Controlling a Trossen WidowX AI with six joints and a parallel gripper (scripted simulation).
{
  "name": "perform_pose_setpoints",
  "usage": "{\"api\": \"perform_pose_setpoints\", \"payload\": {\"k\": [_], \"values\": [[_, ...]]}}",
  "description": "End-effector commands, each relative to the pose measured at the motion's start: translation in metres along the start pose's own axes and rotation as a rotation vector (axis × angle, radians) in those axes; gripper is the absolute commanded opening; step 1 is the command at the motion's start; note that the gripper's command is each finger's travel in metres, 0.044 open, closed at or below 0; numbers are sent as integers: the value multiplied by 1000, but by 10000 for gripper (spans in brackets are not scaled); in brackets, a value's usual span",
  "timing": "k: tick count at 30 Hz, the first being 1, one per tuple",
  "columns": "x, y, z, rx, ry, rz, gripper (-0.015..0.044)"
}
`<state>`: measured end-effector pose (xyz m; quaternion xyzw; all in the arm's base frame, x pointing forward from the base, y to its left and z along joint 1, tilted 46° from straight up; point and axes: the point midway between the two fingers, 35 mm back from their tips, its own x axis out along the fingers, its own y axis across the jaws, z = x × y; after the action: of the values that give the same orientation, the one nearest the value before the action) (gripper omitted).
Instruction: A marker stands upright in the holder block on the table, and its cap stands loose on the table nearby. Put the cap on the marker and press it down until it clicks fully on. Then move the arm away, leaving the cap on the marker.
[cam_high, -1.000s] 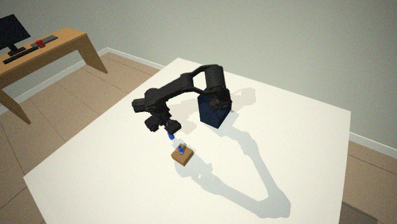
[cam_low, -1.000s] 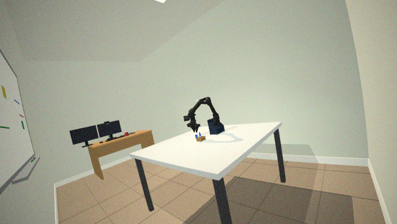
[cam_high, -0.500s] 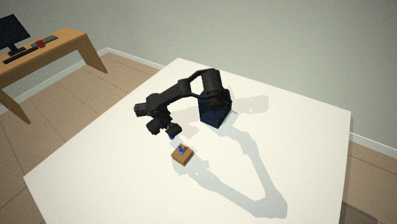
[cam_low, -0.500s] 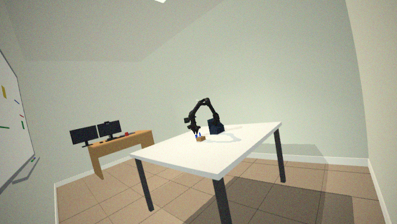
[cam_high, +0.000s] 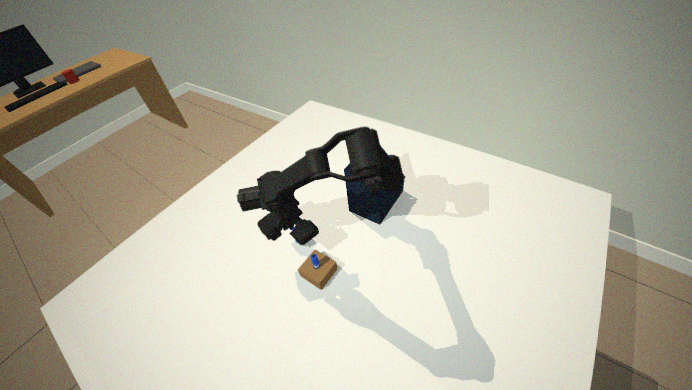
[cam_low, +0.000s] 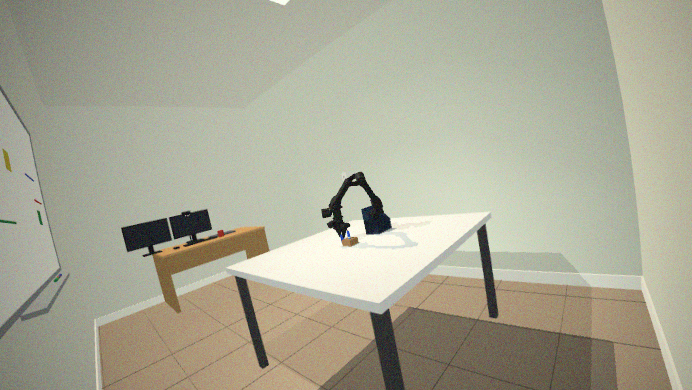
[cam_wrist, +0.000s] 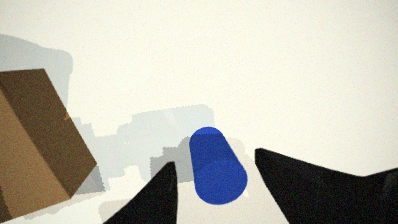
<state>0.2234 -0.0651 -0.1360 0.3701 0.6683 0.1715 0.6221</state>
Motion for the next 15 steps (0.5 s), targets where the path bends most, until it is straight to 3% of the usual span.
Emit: {"api": "perform_pose_setpoints", "payload": {"k": [1,9,13,15], "values": [[8,1,-1,5,1,5,241],[18,1,-2,5,1,6,241],[18,1,-2,5,1,6,136],[18,1,-2,5,1,6,123]]}}
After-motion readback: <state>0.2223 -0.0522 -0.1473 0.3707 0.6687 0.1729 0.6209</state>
